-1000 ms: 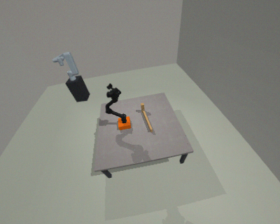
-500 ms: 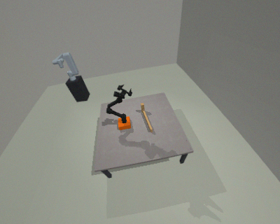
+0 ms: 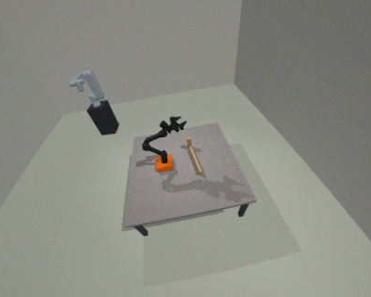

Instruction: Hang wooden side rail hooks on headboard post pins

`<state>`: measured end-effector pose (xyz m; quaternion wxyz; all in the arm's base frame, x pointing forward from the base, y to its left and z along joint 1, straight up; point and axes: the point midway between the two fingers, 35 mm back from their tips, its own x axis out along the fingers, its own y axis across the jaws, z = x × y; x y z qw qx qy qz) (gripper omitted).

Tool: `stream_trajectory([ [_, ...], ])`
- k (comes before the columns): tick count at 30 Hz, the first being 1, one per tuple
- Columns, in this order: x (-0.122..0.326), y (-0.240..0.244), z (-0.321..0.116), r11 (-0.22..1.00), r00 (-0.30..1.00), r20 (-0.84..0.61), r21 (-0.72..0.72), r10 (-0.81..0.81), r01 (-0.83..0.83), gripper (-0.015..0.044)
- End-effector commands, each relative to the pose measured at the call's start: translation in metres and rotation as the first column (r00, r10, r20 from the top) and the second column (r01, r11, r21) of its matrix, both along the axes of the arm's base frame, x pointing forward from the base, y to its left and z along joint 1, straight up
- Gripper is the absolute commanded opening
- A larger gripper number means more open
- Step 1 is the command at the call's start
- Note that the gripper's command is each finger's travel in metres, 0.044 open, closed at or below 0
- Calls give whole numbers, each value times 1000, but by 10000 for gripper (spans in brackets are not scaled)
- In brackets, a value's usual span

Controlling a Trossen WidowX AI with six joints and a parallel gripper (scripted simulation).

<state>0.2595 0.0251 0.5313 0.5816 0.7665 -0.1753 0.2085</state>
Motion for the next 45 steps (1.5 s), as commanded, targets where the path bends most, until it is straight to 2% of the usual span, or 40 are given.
stream_trajectory([
  [1,23,19,-33,992,987,-117,71,113,-105,440],
  [11,57,65,-119,922,861,-369,298,350,-247,440],
  [20,64,104,-201,834,666,-545,504,509,-224,440],
  [34,35,146,-325,733,315,-707,679,633,49,440],
  [45,-18,157,-415,686,55,-758,616,650,387,440],
])
